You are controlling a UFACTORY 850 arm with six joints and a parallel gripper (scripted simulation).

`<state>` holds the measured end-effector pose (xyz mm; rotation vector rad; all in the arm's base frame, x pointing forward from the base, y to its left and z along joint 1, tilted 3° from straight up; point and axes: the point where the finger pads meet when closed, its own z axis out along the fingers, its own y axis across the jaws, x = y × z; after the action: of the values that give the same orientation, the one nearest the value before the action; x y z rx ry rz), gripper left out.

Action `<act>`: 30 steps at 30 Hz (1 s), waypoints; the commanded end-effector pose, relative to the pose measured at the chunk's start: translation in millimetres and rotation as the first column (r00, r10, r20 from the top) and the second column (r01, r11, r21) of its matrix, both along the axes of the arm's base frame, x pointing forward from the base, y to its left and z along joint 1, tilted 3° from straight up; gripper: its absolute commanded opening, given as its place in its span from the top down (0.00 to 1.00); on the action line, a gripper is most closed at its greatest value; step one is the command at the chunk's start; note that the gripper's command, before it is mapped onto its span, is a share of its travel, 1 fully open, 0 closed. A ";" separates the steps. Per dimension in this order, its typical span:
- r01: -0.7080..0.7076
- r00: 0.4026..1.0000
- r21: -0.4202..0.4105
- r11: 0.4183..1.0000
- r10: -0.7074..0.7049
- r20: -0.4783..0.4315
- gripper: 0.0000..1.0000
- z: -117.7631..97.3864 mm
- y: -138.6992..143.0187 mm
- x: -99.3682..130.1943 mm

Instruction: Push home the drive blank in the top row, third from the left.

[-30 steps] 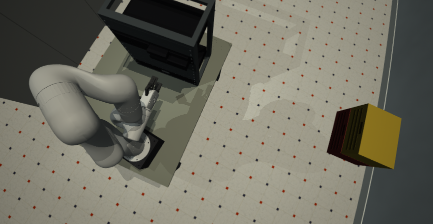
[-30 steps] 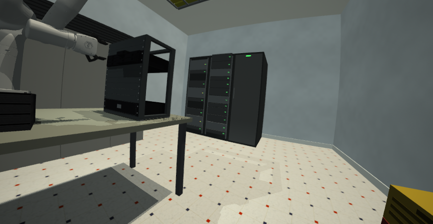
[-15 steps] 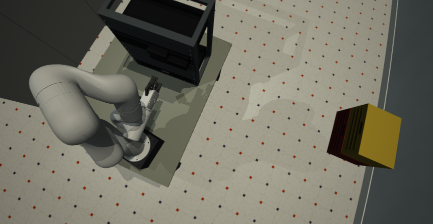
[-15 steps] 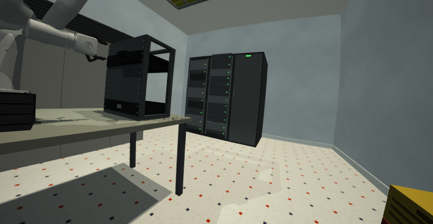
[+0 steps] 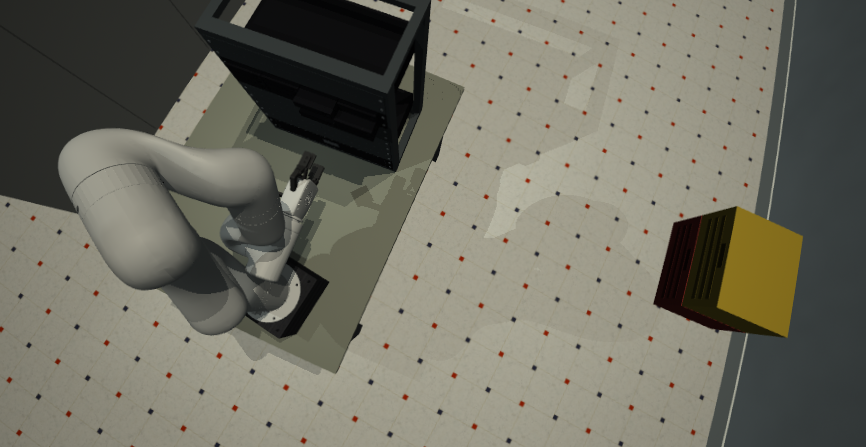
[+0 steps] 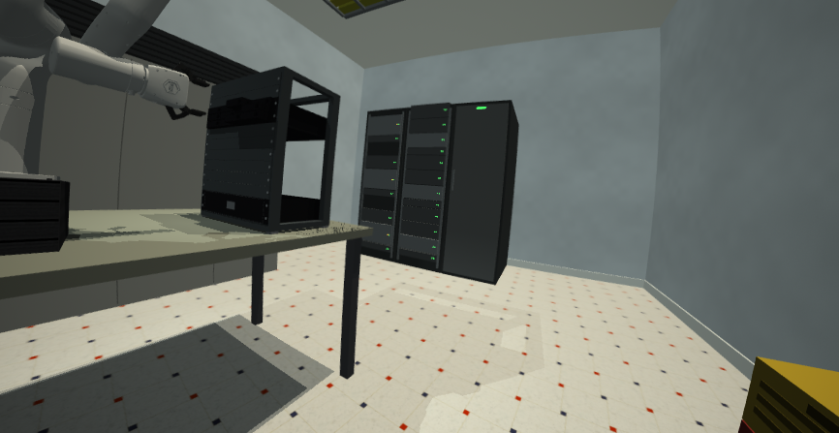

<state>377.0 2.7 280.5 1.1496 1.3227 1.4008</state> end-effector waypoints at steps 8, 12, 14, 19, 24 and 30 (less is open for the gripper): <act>0.000 1.000 0.000 1.000 0.000 0.001 1.00 13.1 26.6 -28.7; 0.000 1.000 0.000 1.000 0.000 0.001 1.00 13.1 26.6 -28.7; 0.000 1.000 0.000 1.000 0.000 0.001 1.00 13.1 26.6 -28.7; 0.000 1.000 0.000 1.000 0.000 0.001 1.00 13.1 26.6 -28.7; 0.000 1.000 0.000 1.000 0.000 0.001 1.00 13.1 26.6 -28.7; 0.000 1.000 0.000 1.000 0.000 0.001 1.00 13.1 26.6 -28.7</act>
<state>377.0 2.7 280.4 1.1496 1.3228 1.4008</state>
